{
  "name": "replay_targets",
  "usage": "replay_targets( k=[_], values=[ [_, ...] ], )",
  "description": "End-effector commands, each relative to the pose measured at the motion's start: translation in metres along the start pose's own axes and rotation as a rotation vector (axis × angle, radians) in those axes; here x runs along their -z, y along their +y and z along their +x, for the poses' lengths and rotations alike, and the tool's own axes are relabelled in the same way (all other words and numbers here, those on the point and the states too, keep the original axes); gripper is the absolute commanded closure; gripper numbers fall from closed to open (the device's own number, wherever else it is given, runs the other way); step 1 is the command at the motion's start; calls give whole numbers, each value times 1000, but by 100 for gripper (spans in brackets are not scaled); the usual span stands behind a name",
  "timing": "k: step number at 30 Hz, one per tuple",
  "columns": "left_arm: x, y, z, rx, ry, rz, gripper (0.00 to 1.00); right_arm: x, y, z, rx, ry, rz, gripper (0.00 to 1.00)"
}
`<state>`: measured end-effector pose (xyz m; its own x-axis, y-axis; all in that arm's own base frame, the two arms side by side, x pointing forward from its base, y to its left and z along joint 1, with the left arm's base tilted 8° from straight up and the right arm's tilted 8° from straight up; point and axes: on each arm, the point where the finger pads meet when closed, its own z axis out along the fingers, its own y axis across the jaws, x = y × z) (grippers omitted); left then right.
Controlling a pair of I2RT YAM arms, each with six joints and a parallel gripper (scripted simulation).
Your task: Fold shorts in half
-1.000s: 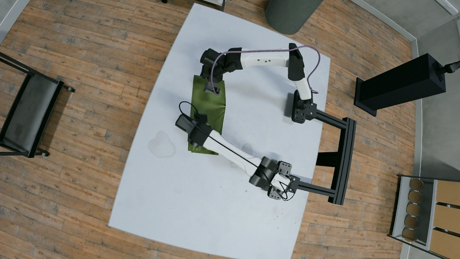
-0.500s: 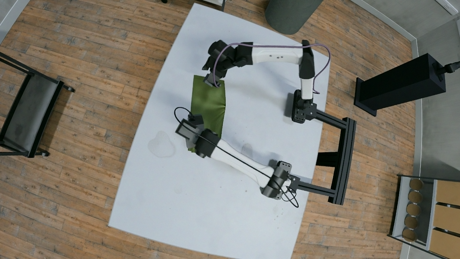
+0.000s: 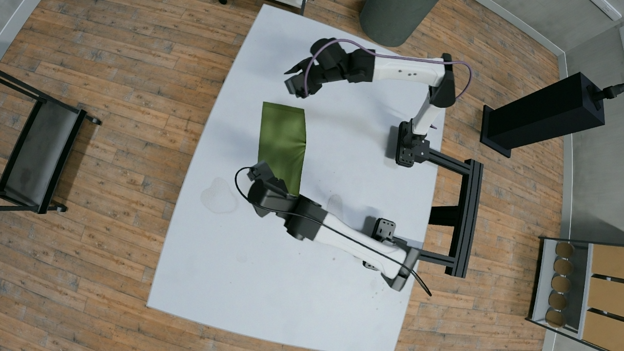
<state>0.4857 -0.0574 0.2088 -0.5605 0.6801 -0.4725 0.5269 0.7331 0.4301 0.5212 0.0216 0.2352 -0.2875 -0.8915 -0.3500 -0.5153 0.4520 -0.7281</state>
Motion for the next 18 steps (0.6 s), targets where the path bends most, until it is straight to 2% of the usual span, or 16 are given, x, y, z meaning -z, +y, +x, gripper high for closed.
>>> replay_targets(
  k=[1, 7, 10, 18],
  values=[
    [36, 27, -25, 135, -178, -106, 46, 45, -37, -22, -193, -121, 156, 46],
    [77, 45, -30, 277, -327, -180, 46, 87, -52, -21, -408, -208, 235, 46],
    [81, 45, -30, 297, -341, -193, 46, 94, -52, -24, -439, -232, 240, 46],
    [141, 63, -28, 468, -558, -264, 46, 150, -64, -20, -708, -388, 312, 46]
  ],
)
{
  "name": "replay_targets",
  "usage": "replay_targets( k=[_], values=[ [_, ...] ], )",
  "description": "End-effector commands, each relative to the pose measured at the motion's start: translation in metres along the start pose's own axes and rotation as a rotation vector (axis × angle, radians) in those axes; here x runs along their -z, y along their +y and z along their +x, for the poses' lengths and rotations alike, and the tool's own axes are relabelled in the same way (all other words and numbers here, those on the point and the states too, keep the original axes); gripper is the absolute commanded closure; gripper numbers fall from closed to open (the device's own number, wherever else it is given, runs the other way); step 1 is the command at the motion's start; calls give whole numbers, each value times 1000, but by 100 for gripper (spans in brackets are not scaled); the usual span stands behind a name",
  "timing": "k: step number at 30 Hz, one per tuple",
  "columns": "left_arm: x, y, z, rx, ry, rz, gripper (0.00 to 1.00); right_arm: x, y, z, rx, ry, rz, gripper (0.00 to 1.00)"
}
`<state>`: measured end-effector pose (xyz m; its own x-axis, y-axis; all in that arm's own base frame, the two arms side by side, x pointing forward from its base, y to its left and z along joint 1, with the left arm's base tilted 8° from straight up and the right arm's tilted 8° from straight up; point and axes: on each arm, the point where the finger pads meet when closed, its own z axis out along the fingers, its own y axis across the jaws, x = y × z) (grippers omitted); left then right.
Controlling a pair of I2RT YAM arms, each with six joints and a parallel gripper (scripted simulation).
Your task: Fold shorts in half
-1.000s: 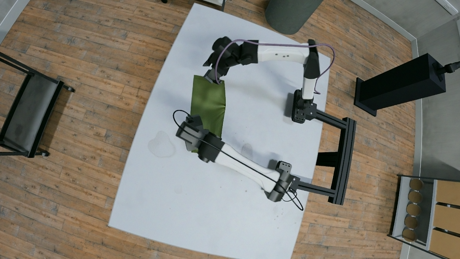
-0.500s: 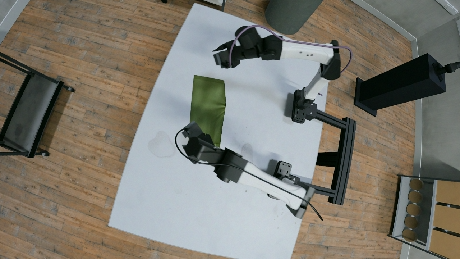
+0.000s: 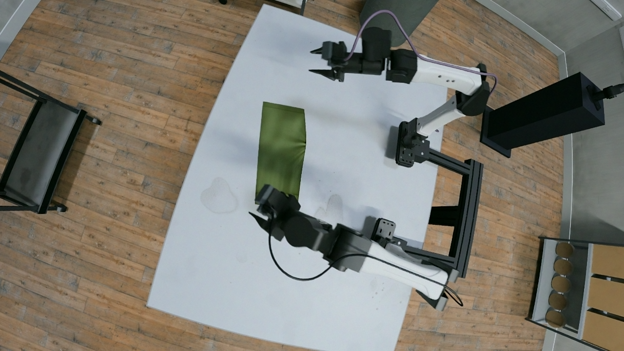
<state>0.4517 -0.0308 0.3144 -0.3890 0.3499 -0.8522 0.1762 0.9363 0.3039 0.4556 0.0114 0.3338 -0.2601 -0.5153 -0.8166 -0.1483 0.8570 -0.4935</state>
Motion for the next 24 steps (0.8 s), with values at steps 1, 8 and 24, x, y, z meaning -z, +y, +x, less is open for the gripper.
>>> replay_targets(
  k=[1, 8, 24],
  values=[
    [31, 16, -36, 123, -194, -48, 46, 35, -19, -34, -190, -165, 69, 46],
    [64, 27, -49, 227, -327, -70, 46, 66, -27, -42, -357, -261, 84, 46],
    [126, 45, -67, 325, -515, -106, 46, 125, -46, -63, -520, -429, 112, 46]
  ],
)
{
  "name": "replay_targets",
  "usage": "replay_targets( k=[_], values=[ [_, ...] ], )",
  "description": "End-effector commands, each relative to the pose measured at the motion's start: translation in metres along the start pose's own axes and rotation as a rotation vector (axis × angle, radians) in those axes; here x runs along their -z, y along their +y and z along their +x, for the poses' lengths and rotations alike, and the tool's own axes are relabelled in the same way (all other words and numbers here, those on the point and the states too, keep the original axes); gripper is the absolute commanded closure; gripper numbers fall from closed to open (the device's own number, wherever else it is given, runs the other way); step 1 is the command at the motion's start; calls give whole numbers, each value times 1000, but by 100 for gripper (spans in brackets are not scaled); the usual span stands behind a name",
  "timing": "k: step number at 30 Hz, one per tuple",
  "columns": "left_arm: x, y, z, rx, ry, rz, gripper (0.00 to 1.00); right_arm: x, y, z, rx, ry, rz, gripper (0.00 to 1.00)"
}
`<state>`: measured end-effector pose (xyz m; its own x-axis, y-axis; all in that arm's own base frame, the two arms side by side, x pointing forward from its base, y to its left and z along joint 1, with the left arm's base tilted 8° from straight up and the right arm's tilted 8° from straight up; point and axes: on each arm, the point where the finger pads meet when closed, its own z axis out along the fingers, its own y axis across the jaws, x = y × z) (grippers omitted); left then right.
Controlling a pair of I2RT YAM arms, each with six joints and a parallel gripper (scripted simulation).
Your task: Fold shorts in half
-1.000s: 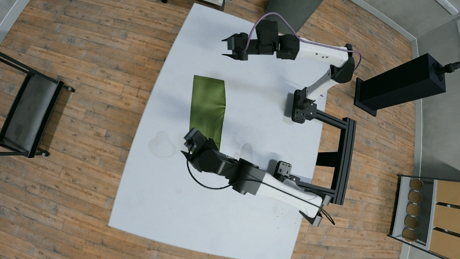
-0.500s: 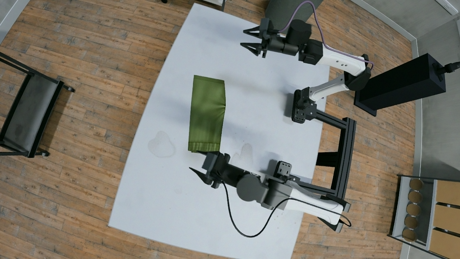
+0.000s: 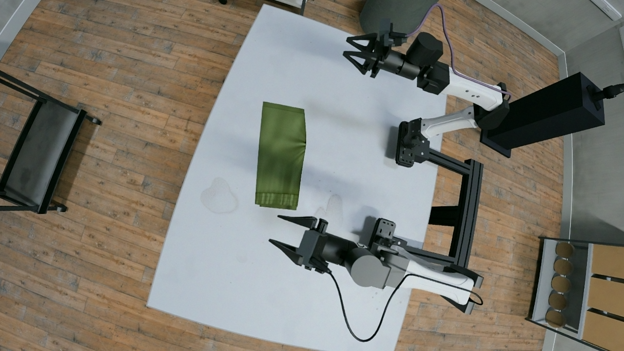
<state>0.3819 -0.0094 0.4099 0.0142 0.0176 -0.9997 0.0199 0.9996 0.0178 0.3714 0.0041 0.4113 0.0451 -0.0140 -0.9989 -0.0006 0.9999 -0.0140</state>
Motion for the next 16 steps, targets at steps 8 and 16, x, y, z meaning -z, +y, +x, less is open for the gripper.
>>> replay_targets(
  k=[8, 16],
  values=[
    [1, -2, -13, 7, -18, 15, 46, 1, 2, -25, 6, -59, -12, 46],
    [1, -2, -13, 7, -17, 12, 46, 6, 3, -29, 6, -67, -15, 46]
  ],
)
